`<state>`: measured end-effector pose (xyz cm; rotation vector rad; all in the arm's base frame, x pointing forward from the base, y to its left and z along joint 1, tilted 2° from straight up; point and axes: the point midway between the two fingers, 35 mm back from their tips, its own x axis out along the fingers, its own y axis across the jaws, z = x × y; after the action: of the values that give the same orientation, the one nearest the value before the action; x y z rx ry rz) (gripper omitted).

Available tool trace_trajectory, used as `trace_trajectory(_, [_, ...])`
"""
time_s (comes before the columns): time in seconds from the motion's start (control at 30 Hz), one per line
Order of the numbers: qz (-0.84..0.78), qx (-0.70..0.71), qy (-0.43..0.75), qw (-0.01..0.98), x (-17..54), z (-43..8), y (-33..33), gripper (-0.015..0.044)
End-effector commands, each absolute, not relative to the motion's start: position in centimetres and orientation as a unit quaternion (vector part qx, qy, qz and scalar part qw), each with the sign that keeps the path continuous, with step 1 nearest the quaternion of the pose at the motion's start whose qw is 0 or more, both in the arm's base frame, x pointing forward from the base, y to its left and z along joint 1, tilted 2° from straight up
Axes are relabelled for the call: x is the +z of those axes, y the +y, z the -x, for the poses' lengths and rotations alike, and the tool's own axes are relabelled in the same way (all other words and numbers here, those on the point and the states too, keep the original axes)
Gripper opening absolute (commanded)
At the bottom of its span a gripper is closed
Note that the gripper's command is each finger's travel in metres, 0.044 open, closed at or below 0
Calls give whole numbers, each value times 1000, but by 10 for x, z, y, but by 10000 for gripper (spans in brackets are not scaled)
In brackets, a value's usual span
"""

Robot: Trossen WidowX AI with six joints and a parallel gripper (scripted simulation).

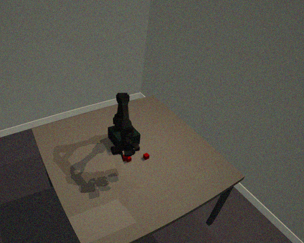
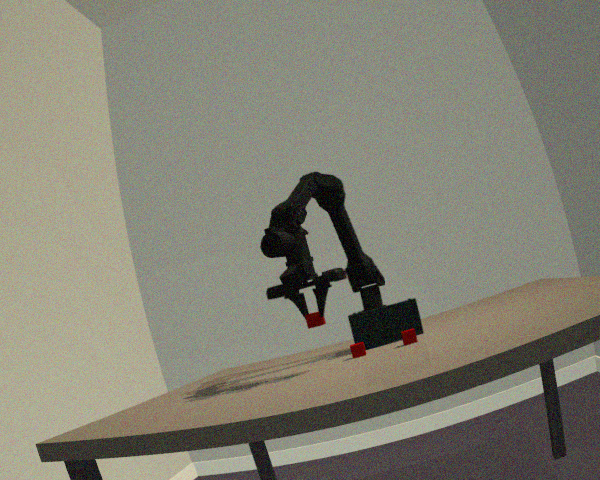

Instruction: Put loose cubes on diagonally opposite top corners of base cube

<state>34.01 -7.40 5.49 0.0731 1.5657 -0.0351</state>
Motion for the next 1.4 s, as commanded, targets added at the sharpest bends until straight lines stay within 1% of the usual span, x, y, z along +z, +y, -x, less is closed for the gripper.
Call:
trace_trajectory(0.0, [-39, -24, 706, 707, 56, -339, -64, 105])
trace_trajectory(0.67, [-94, -76, 702, 702, 45, -333, 0, 105])
trace_trajectory(1.37, [-152, -130, 695, 691, 34, -313, 62, 105])
